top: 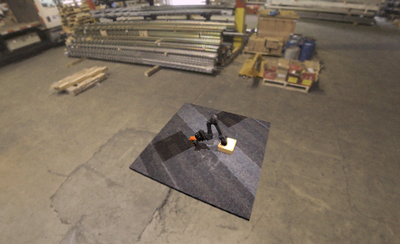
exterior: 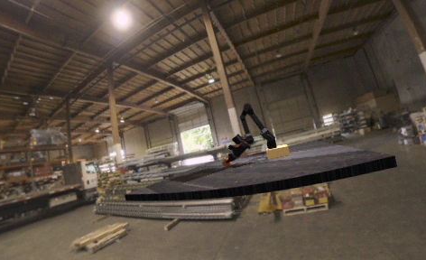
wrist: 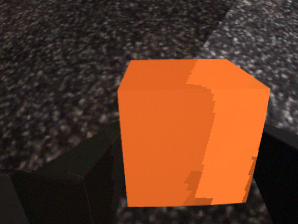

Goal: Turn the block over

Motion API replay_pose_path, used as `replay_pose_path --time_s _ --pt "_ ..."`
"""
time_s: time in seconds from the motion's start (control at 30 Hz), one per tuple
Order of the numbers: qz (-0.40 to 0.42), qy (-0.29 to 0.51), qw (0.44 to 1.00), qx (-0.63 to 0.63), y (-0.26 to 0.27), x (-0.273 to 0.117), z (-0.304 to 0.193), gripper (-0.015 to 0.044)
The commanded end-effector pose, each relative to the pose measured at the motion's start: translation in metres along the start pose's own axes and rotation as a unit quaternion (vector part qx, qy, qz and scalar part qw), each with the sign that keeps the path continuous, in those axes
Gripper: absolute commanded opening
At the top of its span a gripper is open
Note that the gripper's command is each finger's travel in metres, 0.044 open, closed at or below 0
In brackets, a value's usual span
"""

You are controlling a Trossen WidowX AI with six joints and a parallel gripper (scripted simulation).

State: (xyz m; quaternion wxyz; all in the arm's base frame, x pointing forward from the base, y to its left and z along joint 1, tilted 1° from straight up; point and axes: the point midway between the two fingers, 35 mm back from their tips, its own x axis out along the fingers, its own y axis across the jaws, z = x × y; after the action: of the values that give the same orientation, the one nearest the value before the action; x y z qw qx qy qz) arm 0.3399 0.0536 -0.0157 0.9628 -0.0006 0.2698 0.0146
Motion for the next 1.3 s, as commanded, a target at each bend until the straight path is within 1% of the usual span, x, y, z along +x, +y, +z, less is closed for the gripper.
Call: replay_pose_path --time_s 0.0,0.1,0.53,1.1,1.27 --pt "-0.002 -0.012 1.000 -0.002 -0.0008 -0.0024 0.0014 0.0000" --pt "-0.002 -0.022 1.000 -0.002 -0.0008 -0.0043 0.0038 0.0000" --pt "-0.002 -0.022 1.000 -0.002 -0.0008 -0.0043 0.0038 0.0000" --pt "-0.002 -0.022 1.000 -0.002 -0.0008 -0.0043 0.0038 0.0440" --pt "-0.002 -0.022 1.000 -0.002 -0.0008 -0.0043 0.0038 0.0440"
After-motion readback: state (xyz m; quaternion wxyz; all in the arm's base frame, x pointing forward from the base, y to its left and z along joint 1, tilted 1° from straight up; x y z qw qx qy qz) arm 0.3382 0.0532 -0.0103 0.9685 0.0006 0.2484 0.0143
